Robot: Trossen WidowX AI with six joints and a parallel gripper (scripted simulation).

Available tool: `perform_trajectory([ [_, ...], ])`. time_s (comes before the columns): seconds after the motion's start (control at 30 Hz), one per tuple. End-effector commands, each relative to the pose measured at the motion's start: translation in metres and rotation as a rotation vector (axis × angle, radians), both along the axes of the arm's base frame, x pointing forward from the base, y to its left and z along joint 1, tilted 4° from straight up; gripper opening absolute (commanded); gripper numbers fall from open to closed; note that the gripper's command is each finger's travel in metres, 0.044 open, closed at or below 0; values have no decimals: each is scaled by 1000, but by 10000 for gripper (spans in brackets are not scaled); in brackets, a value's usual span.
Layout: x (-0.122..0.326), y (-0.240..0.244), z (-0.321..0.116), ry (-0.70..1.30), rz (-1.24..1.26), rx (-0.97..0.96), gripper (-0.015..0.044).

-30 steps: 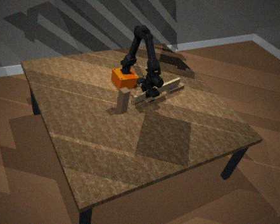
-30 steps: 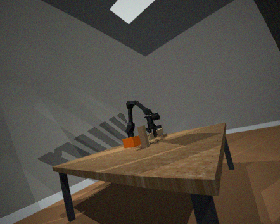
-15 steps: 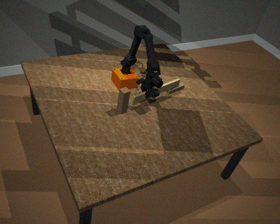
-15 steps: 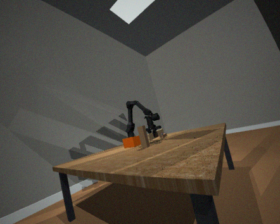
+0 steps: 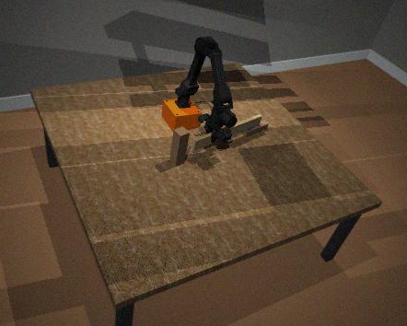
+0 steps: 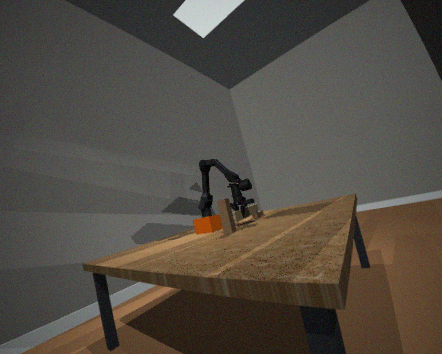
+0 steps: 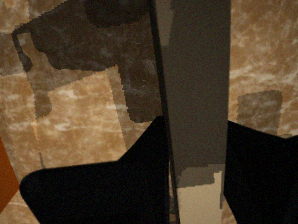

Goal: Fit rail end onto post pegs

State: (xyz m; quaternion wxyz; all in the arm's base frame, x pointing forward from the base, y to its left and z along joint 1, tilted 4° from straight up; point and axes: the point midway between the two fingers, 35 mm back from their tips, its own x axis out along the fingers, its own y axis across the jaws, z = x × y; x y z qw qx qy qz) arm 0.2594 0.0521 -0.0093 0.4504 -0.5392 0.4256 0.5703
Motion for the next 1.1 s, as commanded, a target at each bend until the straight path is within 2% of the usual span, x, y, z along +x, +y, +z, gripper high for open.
perform_trajectory([
  [0.0, 1, 1, 2, -8, -4, 10, 0],
  [1.07, 0, 1, -2, -8, -4, 10, 0],
])
